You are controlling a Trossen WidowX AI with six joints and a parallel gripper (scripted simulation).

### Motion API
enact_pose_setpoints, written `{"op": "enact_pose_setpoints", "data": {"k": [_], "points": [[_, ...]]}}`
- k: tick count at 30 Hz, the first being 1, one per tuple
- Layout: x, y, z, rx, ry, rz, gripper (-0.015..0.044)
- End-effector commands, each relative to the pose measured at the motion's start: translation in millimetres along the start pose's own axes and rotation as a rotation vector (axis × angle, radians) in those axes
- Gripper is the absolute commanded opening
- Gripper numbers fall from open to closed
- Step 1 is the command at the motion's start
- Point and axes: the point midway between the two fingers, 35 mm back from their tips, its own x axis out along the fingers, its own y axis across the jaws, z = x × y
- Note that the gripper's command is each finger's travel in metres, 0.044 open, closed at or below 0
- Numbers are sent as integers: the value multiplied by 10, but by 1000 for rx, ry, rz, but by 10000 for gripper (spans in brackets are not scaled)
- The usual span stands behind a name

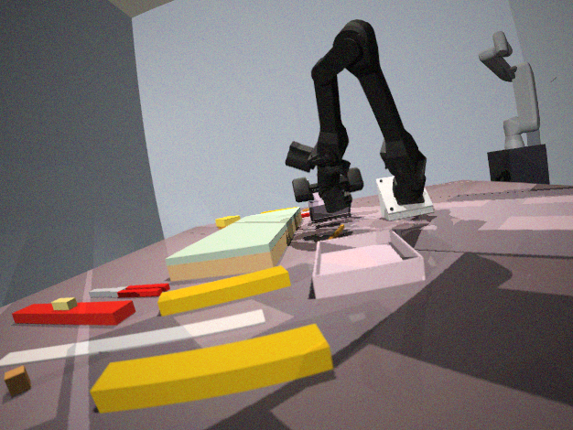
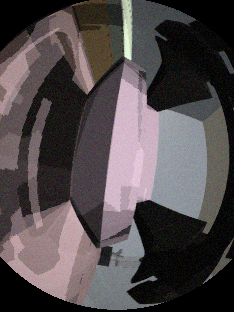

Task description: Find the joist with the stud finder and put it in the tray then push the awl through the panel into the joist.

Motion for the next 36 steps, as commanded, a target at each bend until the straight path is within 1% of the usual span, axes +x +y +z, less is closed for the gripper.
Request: {"op": "enact_pose_setpoints", "data": {"k": [1,36], "points": [[-9,-17,31,-6,-13,-9,379],[-29,-23,53,-6,-14,-9,379]]}}
